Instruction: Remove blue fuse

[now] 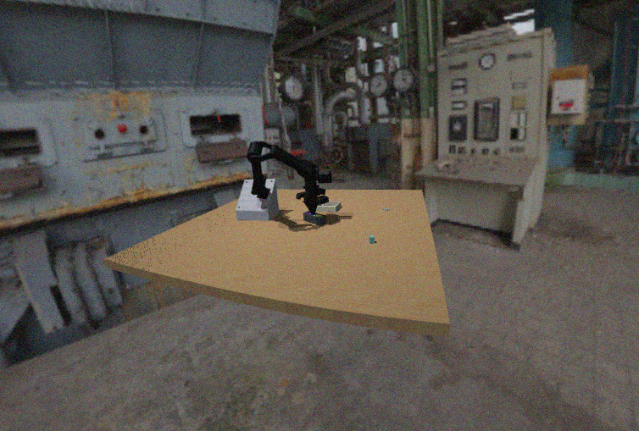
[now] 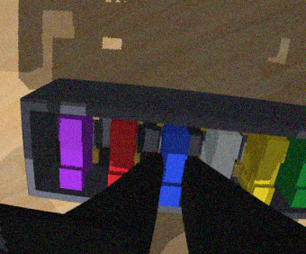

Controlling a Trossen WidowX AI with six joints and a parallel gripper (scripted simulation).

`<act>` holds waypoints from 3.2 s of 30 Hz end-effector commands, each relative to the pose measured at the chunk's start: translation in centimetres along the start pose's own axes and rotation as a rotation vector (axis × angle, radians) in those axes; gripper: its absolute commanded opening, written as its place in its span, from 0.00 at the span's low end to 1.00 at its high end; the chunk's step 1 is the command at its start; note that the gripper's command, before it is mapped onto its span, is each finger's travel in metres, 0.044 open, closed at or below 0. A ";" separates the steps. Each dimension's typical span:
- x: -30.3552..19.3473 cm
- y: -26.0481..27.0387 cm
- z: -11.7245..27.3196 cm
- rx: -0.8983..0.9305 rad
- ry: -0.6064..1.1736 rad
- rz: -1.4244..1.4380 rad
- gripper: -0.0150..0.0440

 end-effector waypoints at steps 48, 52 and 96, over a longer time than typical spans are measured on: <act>0.1 0.0 2.6 -0.002 -0.002 0.000 0.25; 0.1 0.0 2.8 -0.003 -0.002 0.000 0.25; 5.4 0.5 6.2 0.000 -0.017 0.003 0.25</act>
Point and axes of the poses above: the point midway between the two fingers, 35 mm back from their tips, its own z axis back along the fingers, its own y axis across the jaws, x = y × z, the point moved 2 cm from there along z, back along the fingers, and after that the axes turned 7 degrees about z, right-handed, at the moved point
